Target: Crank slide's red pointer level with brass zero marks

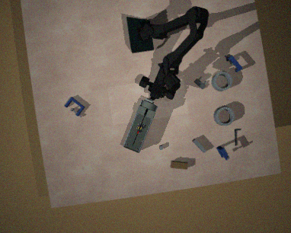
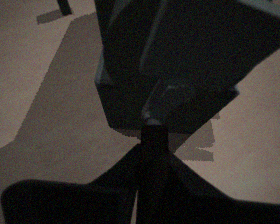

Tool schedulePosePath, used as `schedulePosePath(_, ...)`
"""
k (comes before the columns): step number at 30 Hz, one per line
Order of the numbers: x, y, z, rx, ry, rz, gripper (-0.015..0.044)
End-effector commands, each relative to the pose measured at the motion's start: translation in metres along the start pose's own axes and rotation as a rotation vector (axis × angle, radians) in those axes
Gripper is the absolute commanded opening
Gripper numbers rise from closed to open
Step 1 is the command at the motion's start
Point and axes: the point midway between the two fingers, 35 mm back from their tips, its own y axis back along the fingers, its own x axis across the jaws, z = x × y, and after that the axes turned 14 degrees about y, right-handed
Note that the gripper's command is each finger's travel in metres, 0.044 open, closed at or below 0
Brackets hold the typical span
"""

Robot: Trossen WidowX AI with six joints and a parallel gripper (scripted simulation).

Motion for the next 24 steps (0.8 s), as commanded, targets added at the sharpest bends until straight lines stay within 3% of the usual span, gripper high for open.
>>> schedulePosePath(1, 0.0084, 0.0017, 0.0035, -0.007, 0.008, 0.025, 0.0)
schedulePosePath(24, 0.0108, 0.0033, 0.0052, -0.007, 0.008, 0.025, 0.0)
